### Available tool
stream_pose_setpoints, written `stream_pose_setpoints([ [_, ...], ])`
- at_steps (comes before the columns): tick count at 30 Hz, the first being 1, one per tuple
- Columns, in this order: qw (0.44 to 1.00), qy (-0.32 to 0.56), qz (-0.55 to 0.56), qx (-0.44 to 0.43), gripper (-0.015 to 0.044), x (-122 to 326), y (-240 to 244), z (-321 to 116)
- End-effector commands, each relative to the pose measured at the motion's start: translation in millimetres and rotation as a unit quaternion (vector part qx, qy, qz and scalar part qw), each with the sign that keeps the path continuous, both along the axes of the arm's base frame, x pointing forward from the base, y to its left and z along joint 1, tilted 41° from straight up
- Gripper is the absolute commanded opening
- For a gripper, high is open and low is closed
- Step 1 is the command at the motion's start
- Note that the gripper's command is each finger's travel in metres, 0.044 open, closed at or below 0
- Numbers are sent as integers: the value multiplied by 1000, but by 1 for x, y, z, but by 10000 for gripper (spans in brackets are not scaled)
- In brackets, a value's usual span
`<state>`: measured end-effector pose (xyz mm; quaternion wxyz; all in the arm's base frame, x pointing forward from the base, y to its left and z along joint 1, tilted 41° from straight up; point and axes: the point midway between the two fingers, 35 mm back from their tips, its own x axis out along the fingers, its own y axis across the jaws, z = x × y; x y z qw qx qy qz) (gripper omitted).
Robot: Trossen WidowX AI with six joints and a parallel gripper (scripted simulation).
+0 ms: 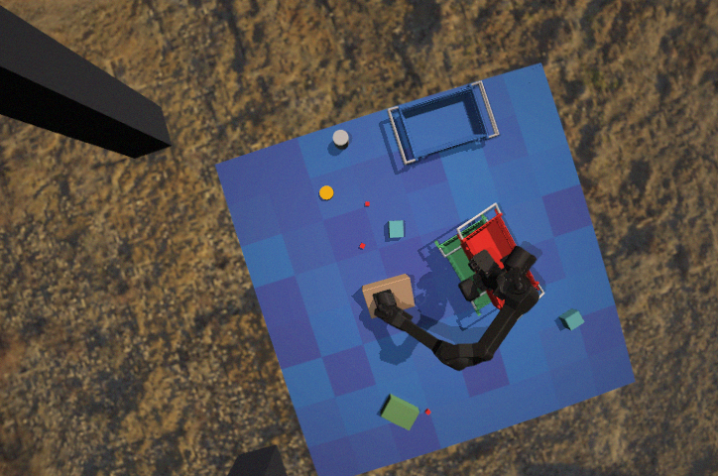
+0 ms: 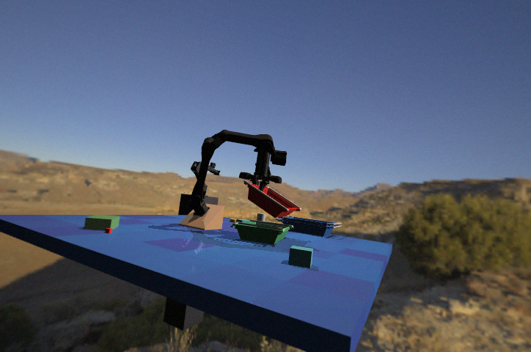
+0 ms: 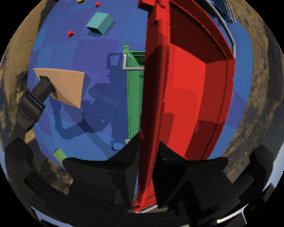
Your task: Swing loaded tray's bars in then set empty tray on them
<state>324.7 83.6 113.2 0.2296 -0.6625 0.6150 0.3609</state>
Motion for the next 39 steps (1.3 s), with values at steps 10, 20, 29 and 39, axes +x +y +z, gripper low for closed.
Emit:
stream_pose_setpoints([
  [10, 1000, -9, 6, 5, 0, 1, 5, 4],
  [20, 1000, -6, 10, 5, 0, 2, -3, -6],
  [29, 1000, -3, 13, 5, 0, 2, -11, -15],
  [39, 1000, 1, 17, 5, 0, 0, -19, -25],
])
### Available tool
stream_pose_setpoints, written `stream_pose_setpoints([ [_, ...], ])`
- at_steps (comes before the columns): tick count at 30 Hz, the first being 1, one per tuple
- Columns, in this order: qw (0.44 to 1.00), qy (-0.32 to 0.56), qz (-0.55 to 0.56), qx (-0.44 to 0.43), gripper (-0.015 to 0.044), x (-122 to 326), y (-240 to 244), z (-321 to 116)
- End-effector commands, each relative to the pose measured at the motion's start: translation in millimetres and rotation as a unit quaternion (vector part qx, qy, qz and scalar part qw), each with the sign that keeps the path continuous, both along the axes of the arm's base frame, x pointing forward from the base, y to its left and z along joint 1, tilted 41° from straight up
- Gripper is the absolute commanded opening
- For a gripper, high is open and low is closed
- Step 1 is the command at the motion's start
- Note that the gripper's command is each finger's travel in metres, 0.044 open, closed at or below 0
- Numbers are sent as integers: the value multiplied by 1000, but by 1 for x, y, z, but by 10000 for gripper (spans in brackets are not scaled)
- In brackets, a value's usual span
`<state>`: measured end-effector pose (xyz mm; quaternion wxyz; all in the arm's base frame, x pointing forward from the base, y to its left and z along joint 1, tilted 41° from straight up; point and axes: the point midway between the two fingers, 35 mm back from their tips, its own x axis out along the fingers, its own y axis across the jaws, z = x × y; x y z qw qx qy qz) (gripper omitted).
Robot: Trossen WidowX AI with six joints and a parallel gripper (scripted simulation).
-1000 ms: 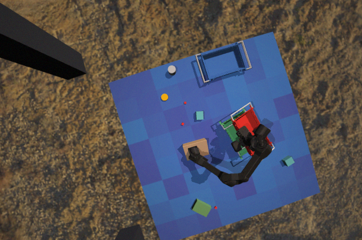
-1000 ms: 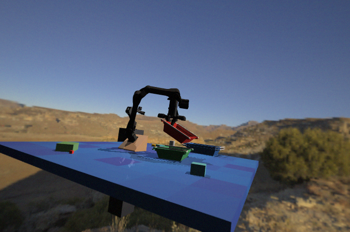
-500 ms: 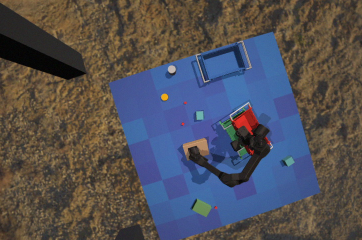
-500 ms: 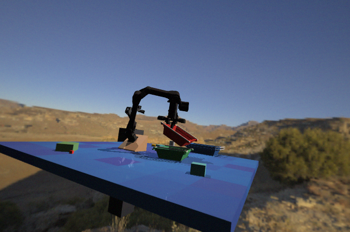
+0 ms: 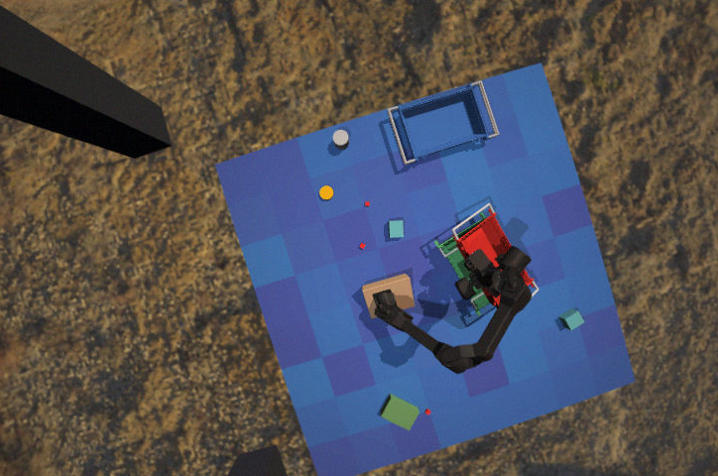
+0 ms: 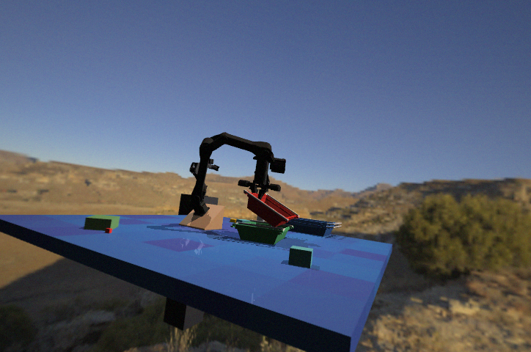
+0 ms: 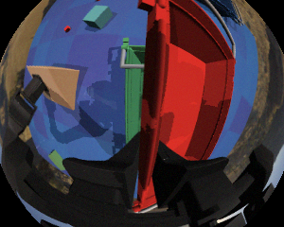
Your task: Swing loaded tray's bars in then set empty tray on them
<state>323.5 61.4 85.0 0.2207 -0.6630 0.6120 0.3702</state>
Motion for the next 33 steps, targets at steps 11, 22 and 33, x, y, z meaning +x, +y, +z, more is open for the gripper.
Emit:
stream_pose_setpoints([
  [11, 1000, -8, 11, 4, 0, -3, -3, -2],
  [22, 1000, -6, 13, 3, 0, -10, -11, -9],
  [33, 1000, -6, 13, 3, 0, -15, -18, -14],
])
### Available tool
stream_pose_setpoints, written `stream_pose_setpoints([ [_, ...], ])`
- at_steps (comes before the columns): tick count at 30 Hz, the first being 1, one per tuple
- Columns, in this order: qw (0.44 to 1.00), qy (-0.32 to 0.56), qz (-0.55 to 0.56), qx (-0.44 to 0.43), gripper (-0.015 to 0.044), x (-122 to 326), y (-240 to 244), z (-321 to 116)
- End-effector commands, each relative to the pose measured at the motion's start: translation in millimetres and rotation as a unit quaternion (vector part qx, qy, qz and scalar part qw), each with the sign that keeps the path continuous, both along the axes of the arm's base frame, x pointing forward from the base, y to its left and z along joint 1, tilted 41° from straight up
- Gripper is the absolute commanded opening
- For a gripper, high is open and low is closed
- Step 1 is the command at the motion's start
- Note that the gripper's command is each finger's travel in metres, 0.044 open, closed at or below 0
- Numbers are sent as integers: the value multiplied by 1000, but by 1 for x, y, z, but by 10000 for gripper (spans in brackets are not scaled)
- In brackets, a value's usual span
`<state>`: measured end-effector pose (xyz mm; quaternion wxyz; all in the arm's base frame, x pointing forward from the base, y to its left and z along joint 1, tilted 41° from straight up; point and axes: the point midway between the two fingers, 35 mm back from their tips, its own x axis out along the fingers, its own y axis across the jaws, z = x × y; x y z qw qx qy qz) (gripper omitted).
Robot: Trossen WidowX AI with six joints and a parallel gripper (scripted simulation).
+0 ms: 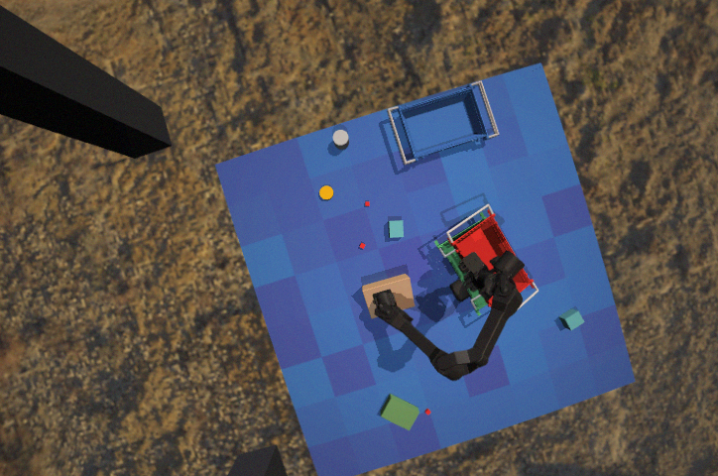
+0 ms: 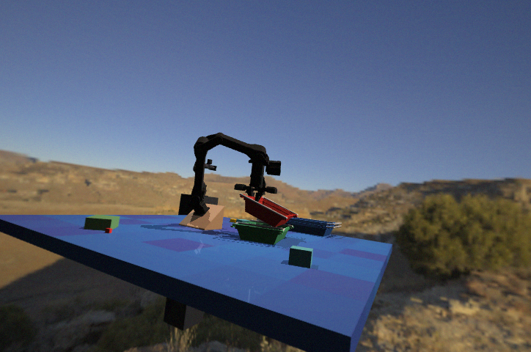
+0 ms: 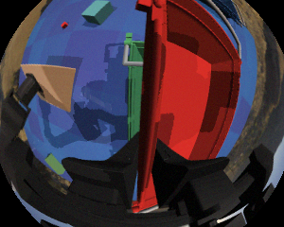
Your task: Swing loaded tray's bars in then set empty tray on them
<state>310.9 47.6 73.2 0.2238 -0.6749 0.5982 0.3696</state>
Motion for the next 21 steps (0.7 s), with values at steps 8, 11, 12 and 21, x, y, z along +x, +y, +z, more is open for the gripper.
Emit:
stream_pose_setpoints([
  [8, 1000, 4, -2, -1, 0, -6, -9, -6],
  [11, 1000, 4, -2, -1, 0, -7, -11, -8],
  [12, 1000, 4, -2, -1, 0, -7, -11, -8],
  [21, 1000, 4, -2, -1, 0, -9, -14, -11],
])
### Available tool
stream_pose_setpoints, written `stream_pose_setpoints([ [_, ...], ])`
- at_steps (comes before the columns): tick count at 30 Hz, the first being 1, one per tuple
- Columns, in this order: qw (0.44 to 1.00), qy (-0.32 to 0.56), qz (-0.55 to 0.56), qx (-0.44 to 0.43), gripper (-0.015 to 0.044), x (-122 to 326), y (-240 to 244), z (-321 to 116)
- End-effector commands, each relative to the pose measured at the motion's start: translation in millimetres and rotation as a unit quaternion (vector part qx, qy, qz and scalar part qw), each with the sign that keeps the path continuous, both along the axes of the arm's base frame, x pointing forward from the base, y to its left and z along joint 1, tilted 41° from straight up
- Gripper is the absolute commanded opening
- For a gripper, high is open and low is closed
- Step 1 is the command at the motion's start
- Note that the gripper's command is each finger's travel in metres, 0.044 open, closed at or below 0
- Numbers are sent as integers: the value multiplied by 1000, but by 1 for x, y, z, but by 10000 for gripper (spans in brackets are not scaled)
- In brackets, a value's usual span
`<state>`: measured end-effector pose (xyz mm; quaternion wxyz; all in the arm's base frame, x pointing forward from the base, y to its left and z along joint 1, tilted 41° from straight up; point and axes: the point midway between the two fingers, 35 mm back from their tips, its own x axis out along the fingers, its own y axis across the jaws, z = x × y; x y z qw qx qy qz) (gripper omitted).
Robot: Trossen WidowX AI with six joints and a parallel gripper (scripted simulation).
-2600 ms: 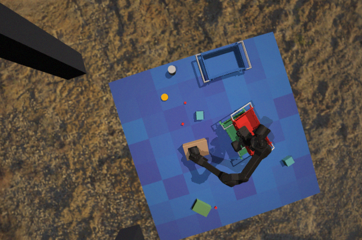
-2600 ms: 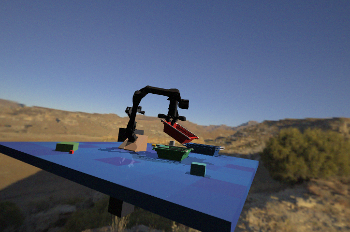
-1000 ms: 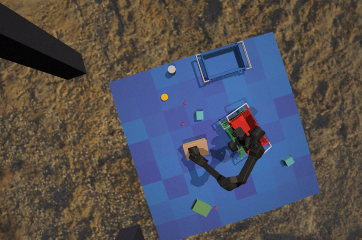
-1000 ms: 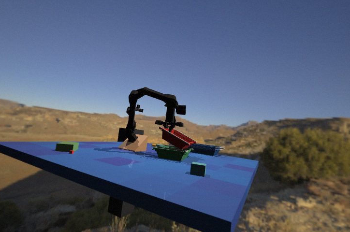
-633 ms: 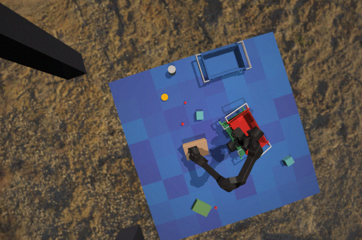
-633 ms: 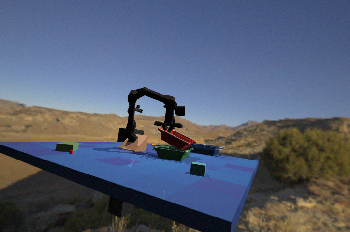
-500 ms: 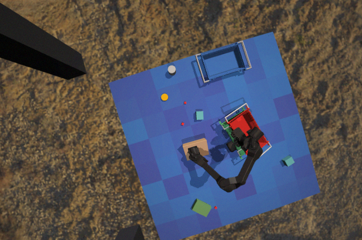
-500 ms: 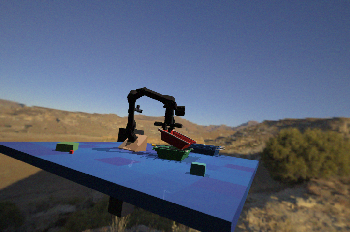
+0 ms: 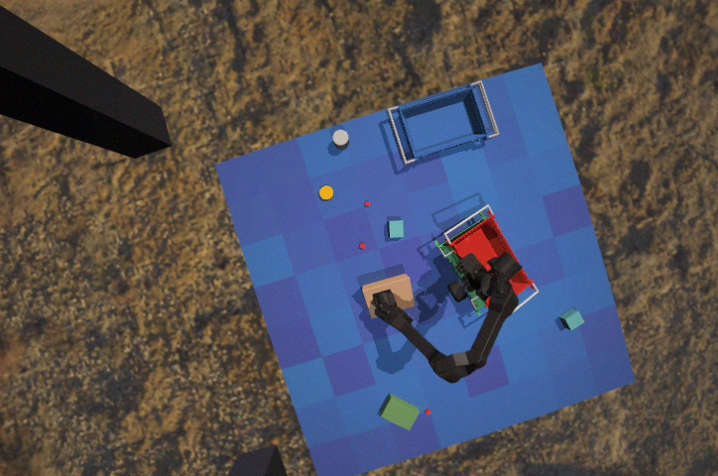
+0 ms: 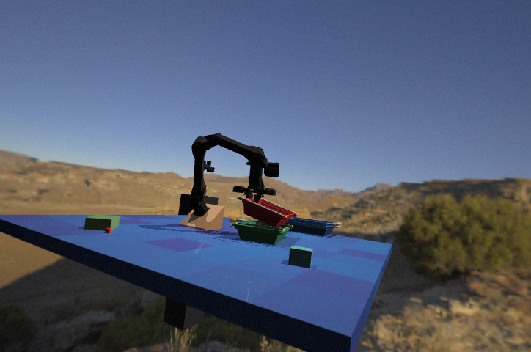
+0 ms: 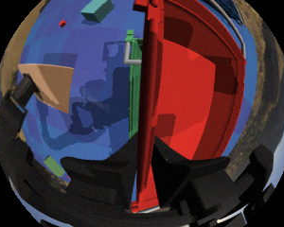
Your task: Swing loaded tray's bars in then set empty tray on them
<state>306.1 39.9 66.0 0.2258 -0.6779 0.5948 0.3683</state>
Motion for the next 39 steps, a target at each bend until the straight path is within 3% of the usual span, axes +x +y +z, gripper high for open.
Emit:
stream_pose_setpoints([
  [1, 1000, 8, -5, -3, 0, -4, -7, -4],
  [39, 1000, 8, -5, -3, 0, -11, -23, -19],
])
